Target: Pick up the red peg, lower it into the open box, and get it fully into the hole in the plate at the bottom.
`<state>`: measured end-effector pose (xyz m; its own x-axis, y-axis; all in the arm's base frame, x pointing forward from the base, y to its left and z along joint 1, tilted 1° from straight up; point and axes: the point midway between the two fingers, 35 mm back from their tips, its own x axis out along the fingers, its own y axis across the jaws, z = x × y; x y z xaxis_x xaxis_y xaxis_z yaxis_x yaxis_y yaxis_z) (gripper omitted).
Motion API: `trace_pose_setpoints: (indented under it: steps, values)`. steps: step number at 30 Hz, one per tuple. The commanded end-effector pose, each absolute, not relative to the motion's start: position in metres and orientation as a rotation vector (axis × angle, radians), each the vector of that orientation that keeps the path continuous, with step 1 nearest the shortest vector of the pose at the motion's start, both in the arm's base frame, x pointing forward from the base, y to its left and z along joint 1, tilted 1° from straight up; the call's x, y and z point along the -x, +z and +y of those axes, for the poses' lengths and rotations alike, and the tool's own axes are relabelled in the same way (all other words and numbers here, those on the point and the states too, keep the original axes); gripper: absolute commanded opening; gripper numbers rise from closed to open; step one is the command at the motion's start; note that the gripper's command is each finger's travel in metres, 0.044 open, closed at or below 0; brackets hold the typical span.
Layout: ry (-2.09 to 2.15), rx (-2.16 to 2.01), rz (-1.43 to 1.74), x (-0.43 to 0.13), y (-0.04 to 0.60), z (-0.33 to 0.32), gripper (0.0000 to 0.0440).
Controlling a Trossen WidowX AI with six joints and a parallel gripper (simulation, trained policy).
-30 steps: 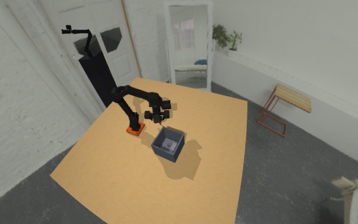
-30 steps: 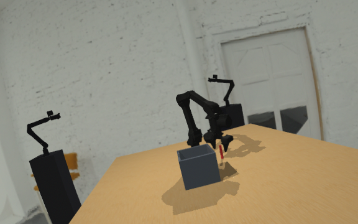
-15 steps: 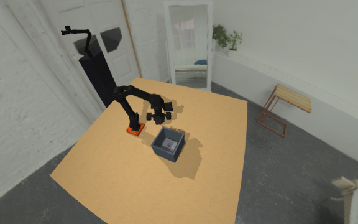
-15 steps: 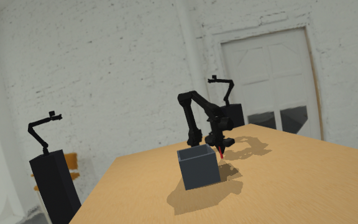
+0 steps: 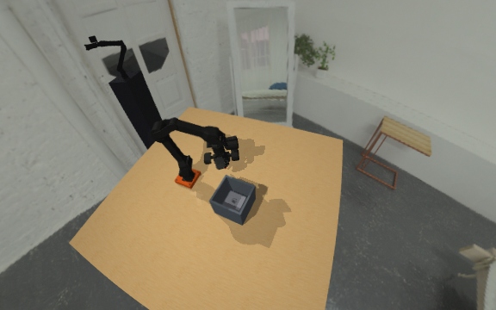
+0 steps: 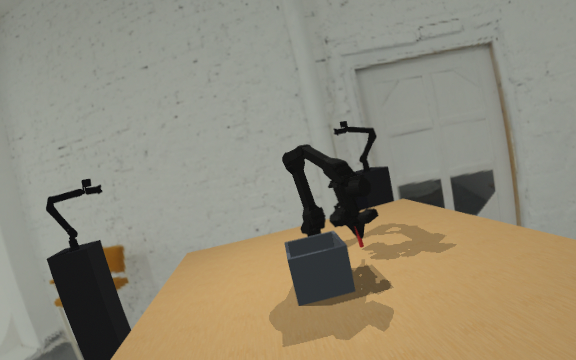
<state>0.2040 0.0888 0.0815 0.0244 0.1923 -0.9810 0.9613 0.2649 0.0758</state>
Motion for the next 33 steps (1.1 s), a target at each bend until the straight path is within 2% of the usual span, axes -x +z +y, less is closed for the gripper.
trace_pose_setpoints:
  steps: [1,21,33]
  values:
    - [-0.816,-1.194,1.399,-0.209,0.100,0.088,0.0000]
    - [-0.706,-1.218,1.163,-0.229,0.191,0.039,0.0000]
    - [-0.795,-1.184,1.075,-0.234,0.208,-0.005,0.0000]
